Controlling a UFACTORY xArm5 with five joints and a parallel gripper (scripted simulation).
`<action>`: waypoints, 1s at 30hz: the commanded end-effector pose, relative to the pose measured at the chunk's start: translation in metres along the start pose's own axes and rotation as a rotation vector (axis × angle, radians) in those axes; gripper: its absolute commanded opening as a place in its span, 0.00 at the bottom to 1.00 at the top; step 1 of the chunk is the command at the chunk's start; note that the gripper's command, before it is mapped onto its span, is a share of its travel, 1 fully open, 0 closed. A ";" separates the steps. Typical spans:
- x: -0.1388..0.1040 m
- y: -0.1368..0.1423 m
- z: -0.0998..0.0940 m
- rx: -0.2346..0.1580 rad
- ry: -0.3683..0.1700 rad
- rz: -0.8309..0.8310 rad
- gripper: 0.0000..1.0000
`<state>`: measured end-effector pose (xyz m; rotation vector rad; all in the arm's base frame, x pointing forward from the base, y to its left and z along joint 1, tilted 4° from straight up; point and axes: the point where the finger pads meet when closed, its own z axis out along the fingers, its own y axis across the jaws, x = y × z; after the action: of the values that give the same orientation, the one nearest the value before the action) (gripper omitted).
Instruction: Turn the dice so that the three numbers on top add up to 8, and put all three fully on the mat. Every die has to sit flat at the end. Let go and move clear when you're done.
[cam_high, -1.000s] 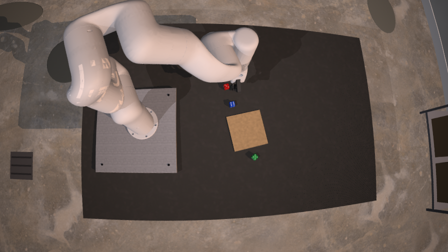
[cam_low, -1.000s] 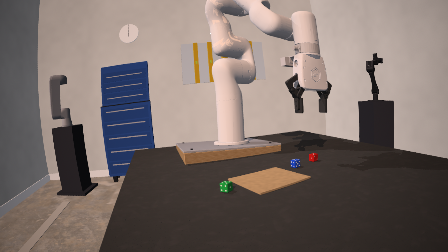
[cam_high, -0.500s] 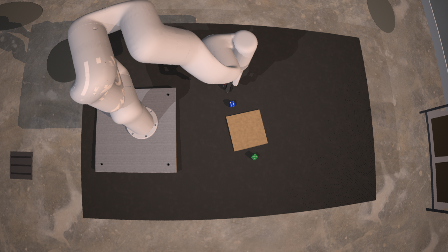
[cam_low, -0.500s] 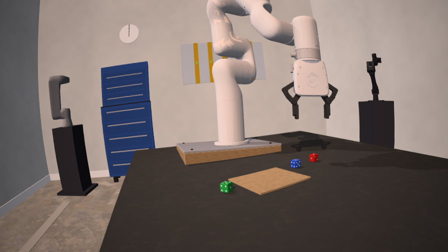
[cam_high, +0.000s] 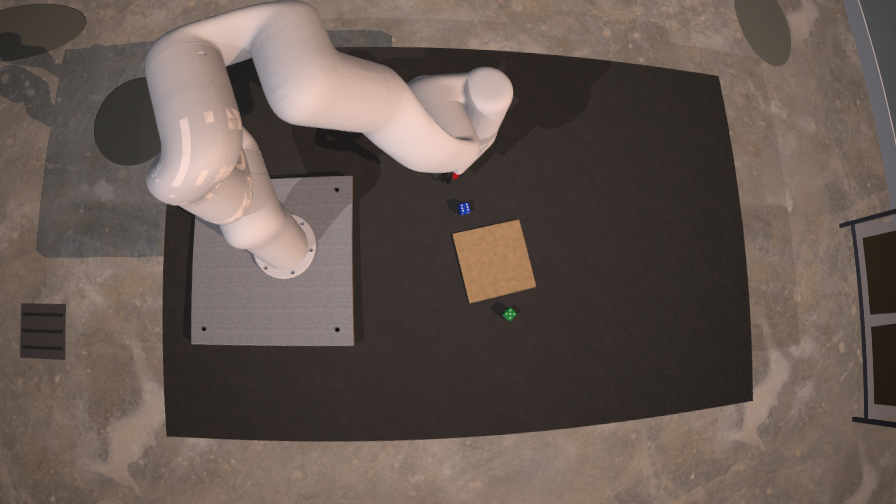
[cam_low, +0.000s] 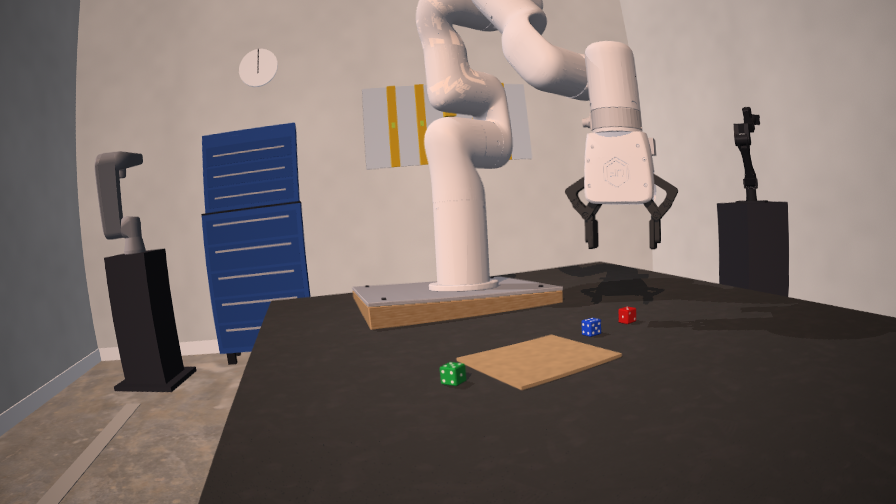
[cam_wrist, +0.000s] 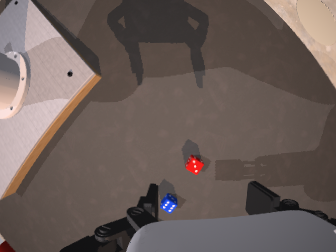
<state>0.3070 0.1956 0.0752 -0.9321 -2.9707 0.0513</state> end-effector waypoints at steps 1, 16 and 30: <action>-0.001 0.001 0.004 -0.005 -0.002 0.174 1.00; -0.001 0.000 0.015 -0.005 -0.001 0.519 1.00; -0.001 0.000 0.016 -0.005 -0.001 0.539 0.36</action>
<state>0.3061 0.1939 0.0582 -1.6943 -2.6244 0.0584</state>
